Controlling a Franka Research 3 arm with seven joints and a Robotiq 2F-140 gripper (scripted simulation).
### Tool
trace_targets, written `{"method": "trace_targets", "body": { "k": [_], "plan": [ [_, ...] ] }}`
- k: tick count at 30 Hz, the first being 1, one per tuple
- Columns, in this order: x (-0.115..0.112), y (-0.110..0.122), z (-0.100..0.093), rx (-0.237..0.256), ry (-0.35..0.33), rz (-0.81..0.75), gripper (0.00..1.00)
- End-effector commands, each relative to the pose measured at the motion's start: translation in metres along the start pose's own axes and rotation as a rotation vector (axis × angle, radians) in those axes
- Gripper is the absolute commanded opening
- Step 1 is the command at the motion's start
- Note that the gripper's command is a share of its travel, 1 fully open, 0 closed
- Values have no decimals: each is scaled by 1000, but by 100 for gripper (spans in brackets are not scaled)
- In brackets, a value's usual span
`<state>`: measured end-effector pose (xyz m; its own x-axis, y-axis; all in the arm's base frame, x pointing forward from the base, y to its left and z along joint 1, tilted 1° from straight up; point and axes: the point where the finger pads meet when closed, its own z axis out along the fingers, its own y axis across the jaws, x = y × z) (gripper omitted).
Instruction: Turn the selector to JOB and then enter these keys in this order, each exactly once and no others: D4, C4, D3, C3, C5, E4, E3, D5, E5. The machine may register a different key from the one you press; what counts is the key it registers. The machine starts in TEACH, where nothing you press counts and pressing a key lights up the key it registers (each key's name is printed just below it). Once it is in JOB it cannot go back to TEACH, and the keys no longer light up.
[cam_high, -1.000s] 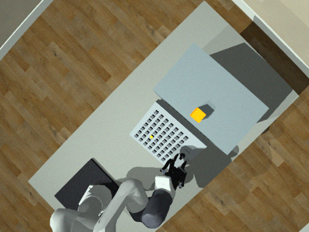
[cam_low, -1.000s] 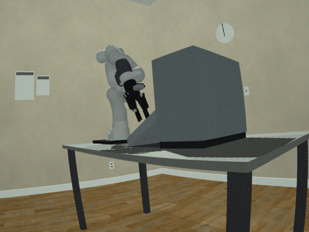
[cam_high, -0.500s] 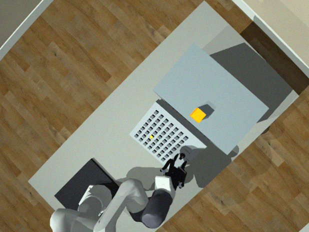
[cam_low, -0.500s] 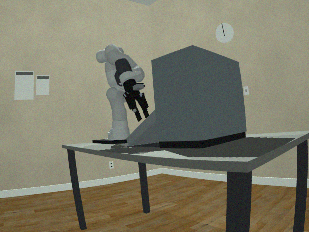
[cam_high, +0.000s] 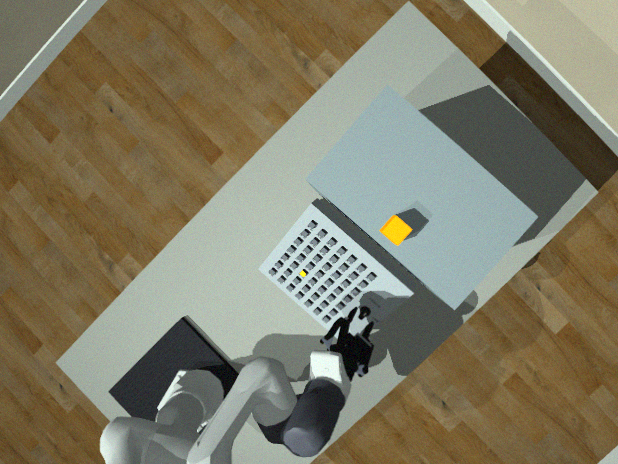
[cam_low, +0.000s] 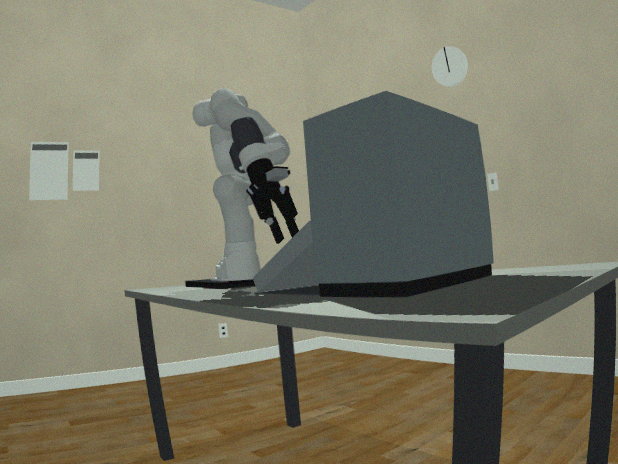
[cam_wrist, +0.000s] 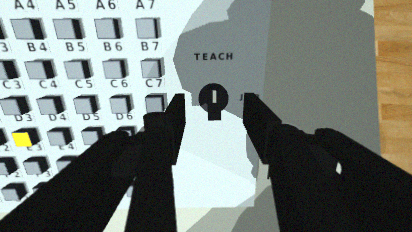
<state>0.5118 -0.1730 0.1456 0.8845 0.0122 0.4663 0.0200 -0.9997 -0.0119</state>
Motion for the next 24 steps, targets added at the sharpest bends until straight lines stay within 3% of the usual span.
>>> {"method": "trace_targets", "body": {
  "k": [1, 24],
  "plan": [
    [1, 0, 0, -2, 2, -8, 40],
    [1, 0, 12, -1, 2, -8, 40]
  ]
}}
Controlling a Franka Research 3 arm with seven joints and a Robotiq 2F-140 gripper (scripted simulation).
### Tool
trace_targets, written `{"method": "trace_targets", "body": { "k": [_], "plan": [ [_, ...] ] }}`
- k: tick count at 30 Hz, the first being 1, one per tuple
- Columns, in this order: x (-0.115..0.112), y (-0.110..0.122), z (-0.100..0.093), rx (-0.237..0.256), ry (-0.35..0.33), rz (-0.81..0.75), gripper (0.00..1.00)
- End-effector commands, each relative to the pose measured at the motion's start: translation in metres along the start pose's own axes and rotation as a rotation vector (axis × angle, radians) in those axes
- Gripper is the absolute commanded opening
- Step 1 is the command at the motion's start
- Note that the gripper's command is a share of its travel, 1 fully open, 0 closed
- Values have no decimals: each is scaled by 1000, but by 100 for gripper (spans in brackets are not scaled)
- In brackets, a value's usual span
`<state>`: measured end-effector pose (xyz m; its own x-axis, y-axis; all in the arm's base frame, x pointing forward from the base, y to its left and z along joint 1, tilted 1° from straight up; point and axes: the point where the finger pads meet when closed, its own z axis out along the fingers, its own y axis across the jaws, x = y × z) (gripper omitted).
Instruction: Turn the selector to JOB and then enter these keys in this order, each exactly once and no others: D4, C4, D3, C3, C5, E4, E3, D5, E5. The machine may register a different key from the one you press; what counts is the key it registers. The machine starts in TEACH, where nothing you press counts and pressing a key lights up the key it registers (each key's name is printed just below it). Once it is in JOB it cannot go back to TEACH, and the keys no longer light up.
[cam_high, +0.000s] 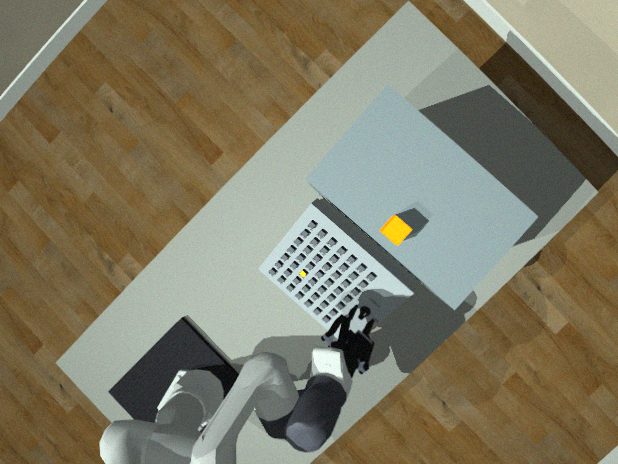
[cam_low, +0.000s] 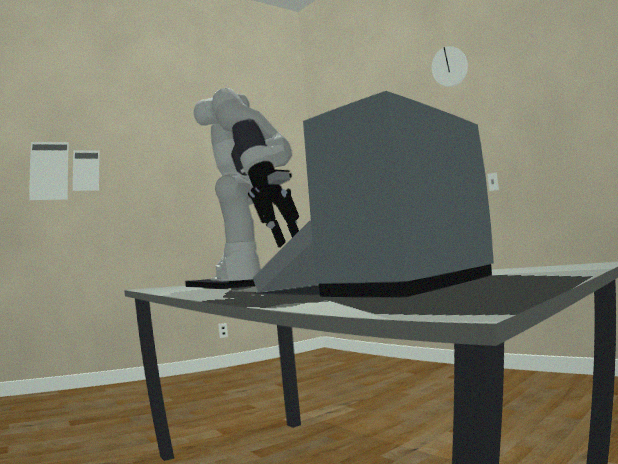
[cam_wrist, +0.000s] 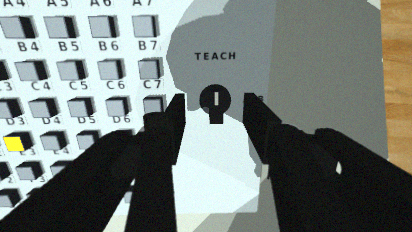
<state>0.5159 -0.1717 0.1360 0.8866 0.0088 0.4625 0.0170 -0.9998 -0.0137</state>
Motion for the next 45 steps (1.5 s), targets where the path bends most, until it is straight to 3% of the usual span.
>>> {"method": "trace_targets", "body": {
  "k": [1, 45],
  "plan": [
    [2, 2, 3, -2, 6, -12, 40],
    [2, 2, 12, -2, 6, -12, 40]
  ]
}}
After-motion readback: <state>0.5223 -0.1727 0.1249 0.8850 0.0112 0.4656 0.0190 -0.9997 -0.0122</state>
